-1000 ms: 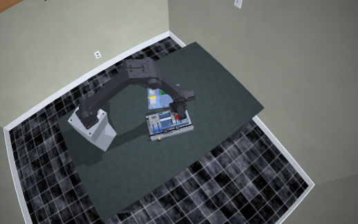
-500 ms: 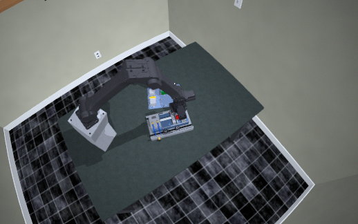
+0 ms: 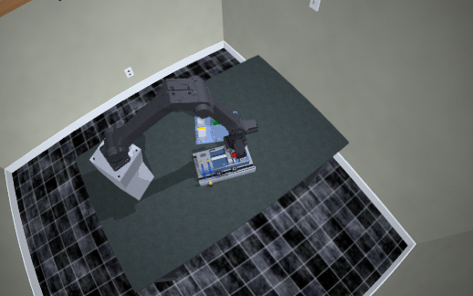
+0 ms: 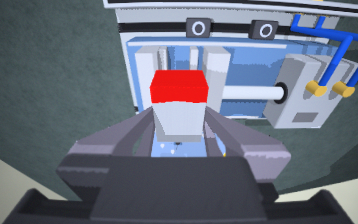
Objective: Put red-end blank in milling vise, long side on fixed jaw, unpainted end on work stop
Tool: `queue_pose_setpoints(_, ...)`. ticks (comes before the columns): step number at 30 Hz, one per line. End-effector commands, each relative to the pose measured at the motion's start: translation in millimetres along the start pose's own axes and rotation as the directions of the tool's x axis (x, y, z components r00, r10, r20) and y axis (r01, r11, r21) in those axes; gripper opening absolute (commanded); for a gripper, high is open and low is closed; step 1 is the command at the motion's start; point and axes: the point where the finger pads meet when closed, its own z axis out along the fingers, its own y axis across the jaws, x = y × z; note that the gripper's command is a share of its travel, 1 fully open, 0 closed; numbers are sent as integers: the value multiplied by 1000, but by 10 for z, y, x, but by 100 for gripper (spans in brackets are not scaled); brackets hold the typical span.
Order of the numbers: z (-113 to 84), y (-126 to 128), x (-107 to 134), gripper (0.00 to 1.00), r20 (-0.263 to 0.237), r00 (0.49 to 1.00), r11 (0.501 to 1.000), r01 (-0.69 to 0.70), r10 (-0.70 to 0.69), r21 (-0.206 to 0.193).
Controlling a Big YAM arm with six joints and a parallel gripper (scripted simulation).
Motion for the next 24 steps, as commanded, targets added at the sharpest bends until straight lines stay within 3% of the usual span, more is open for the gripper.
queue_pose_setpoints(1, 30, 55, -20, 0, -2, 1000, 1000, 1, -1, -13)
queue_pose_setpoints(5, -32, 156, -25, 0, -2, 1000, 999, -2, 2, -35)
queue_pose_setpoints(24, -13, 137, -15, 0, -2, 1000, 1000, 0, 0, -28)
